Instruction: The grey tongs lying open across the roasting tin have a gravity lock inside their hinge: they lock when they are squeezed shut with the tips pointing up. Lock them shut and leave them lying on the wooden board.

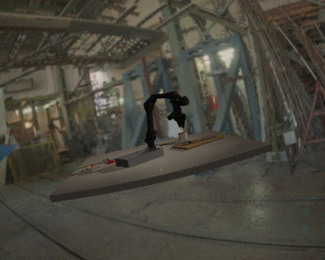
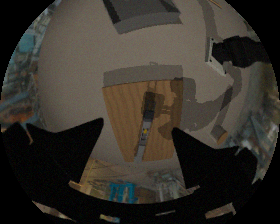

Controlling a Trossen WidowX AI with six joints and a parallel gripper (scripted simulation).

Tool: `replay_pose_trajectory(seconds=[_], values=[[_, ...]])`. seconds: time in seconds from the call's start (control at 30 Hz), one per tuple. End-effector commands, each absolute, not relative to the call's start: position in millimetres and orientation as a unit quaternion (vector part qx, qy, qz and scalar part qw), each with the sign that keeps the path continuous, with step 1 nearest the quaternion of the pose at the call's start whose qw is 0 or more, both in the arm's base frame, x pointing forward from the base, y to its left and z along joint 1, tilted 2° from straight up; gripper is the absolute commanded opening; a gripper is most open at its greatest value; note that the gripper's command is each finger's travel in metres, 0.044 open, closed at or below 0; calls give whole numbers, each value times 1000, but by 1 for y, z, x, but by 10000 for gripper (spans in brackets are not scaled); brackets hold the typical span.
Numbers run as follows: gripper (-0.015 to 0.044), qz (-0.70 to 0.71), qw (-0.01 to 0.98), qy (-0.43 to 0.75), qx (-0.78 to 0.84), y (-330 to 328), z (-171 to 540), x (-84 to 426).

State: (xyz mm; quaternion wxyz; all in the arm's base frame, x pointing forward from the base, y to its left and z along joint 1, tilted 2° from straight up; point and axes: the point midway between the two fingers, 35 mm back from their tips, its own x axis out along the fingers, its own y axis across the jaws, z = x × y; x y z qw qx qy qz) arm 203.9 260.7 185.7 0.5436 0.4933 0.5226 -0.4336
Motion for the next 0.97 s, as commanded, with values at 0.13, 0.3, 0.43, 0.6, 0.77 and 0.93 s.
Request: replay_pose_trajectory(seconds=[0.13,0.3,0.43,0.6,0.77,0.93], values=[[440,-439,548,527,479,242,190,200],[440,-430,548,527,486,244,212,199],[440,-422,548,528,492,245,232,198],[440,-422,548,528,492,245,232,198],[440,-422,548,528,492,245,232,198],[440,-422,548,528,492,245,232,198]])
